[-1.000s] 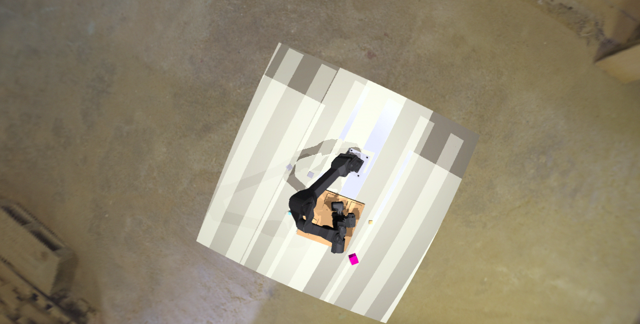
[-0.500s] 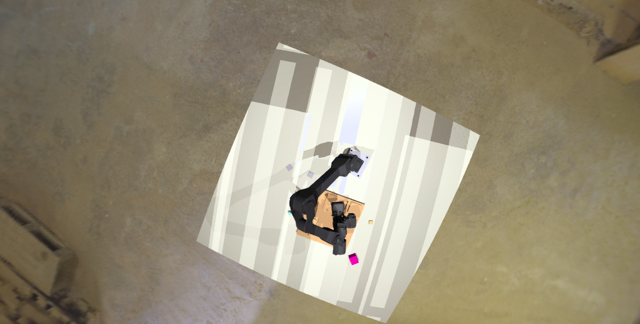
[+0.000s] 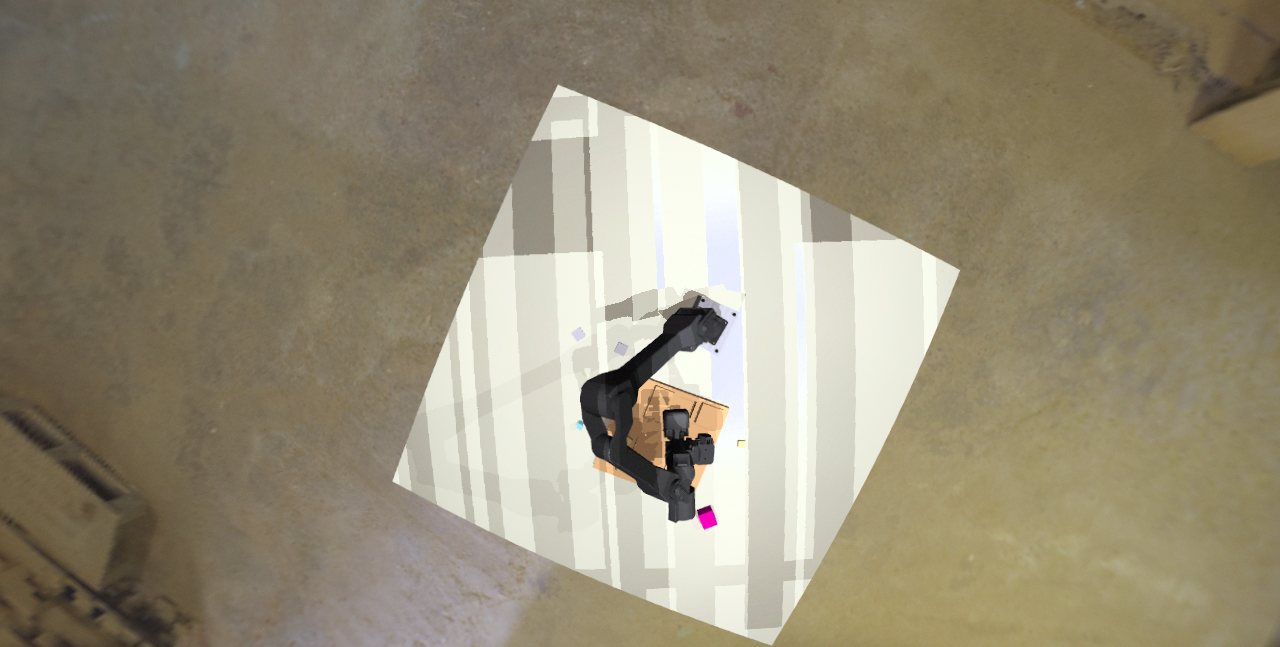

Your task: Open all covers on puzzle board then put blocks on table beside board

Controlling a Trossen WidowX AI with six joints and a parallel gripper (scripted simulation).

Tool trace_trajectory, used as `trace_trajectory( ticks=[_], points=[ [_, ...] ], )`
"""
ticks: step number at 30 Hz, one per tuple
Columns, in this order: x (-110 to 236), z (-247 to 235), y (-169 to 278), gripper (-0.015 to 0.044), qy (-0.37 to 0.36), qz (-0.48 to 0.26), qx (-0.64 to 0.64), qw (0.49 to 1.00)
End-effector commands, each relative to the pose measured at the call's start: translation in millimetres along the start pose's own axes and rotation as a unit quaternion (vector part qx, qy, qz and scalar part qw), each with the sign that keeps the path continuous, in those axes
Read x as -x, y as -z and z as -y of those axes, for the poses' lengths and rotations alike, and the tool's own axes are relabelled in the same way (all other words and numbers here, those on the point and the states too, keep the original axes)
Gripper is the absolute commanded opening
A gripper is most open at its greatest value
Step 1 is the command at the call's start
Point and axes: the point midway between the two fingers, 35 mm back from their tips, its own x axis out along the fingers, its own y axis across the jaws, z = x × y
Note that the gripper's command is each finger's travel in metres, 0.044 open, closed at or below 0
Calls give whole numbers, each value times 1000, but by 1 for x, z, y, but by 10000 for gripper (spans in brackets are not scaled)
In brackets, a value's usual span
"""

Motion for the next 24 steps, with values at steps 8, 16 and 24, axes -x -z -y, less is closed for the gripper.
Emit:
trace_trajectory(
  ticks=[8, 16, 24],
  points=[
    [-28, -2, 0, 144, -4, 0, 3, 1000],
    [-28, -2, 0, 144, -4, 0, 3, 1000],
    [-28, -2, 0, 144, -4, 0, 3, 1000]
  ],
)
